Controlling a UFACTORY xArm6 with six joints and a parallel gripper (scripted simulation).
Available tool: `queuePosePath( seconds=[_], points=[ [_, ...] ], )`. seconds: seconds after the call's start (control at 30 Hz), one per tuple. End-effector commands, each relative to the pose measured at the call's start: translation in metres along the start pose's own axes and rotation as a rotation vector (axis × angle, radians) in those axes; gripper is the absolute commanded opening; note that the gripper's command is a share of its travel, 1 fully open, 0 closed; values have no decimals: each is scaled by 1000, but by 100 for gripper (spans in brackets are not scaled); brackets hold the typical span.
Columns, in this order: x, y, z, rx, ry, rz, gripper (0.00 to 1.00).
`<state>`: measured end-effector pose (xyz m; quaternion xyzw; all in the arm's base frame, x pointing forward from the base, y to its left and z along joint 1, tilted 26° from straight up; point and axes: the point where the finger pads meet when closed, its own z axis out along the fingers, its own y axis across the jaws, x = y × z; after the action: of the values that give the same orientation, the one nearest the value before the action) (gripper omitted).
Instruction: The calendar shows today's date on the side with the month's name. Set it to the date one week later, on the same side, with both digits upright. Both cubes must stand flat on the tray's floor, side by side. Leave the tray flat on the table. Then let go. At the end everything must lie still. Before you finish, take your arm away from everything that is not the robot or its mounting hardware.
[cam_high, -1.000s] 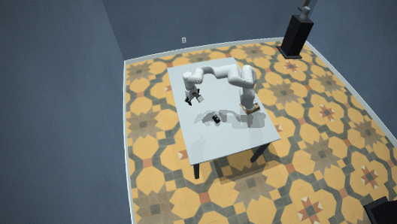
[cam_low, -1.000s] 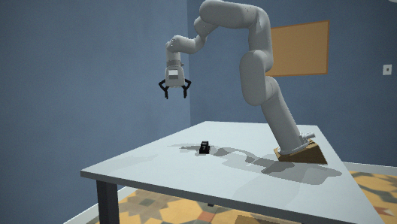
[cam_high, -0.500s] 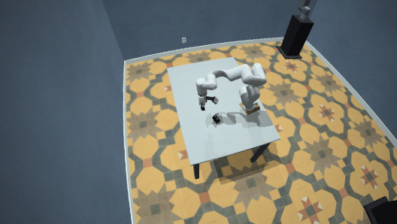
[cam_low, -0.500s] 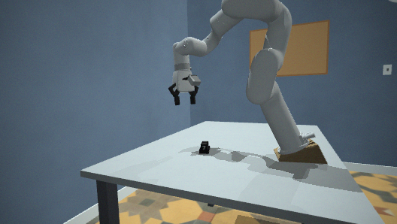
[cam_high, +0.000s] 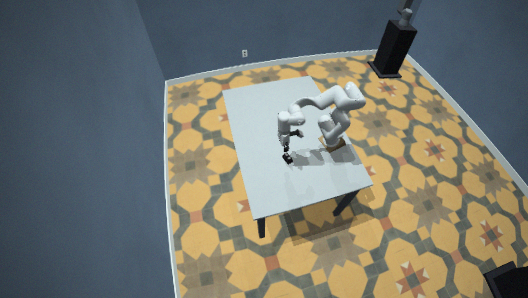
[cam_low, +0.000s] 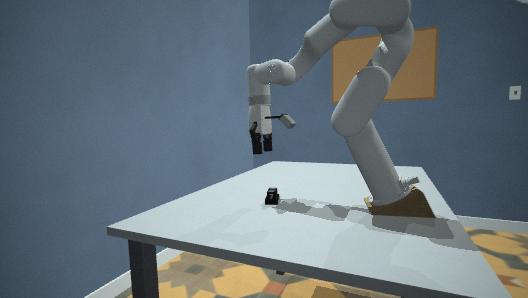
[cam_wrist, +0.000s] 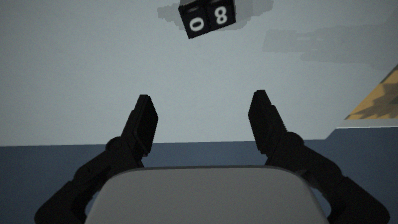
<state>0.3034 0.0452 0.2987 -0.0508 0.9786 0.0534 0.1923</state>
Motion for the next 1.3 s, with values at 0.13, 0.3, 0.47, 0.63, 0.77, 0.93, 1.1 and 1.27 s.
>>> queuePosePath(
  seconds=[0.13,0.3,0.47,0.63,0.77,0.93,1.1,1.27],
  points=[
    [32,10,26,16,-47,-244,100],
    [34,11,28,17,-49,-262,100],
    [34,11,28,17,-49,-263,100],
    [34,11,28,17,-49,-263,100],
    [56,27,30,15,-39,-403,100],
    [82,41,35,15,-31,-569,100],
    [110,52,42,21,-29,-768,100],
    [133,59,52,30,-35,-953,100]
  ],
)
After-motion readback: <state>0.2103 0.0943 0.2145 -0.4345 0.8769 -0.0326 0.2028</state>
